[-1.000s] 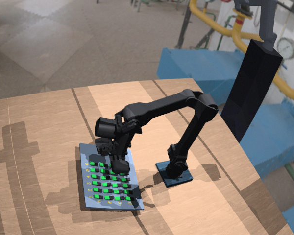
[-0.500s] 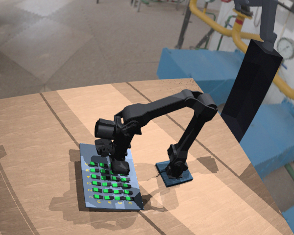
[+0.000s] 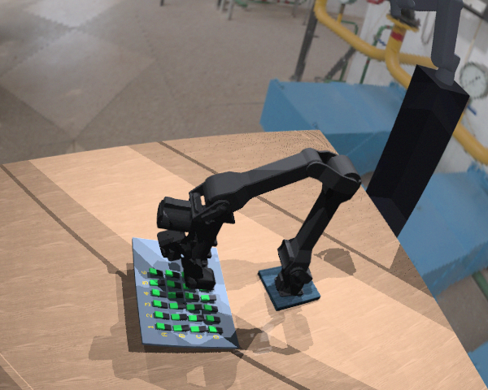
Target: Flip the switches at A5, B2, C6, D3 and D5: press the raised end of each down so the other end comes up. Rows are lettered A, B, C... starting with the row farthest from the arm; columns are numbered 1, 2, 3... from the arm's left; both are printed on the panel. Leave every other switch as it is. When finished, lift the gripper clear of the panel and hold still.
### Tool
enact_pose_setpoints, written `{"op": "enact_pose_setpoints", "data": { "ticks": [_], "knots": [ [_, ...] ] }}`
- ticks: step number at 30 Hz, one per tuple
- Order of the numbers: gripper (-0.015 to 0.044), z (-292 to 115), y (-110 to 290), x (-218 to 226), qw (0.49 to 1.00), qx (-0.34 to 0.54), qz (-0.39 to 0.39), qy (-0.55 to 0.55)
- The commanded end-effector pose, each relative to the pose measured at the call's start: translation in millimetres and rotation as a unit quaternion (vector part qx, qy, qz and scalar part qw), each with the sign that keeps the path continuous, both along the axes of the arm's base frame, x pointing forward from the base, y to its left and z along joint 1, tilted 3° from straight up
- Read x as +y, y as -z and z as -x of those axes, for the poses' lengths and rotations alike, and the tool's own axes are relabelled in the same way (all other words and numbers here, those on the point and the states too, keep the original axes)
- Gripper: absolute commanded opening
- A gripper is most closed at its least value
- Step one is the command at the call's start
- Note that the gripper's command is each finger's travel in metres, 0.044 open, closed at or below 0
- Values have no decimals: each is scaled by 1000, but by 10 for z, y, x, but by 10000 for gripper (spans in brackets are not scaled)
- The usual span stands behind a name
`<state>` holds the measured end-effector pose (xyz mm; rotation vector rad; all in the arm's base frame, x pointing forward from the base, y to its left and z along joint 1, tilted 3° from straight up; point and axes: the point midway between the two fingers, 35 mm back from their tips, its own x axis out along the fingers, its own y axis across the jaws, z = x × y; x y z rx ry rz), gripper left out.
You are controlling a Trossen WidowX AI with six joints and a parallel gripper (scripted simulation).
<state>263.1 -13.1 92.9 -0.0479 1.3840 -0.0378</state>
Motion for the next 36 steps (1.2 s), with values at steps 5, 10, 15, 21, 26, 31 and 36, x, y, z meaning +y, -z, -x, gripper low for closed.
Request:
{"op": "enact_pose_setpoints", "data": {
  "ticks": [5,10,15,21,26,31,36],
  "knots": [
    [0,-4,11,8,1000,1,-3,-2],
    [0,-5,18,8,1000,1,-3,-2],
    [0,-6,24,8,1000,1,-3,-2],
    [0,-8,32,7,1000,1,-3,-2],
    [0,-9,38,7,1000,1,-3,-2],
    [0,-11,45,7,1000,1,-3,-2],
    [0,-12,51,6,1000,1,-3,-2]
  ]
}}
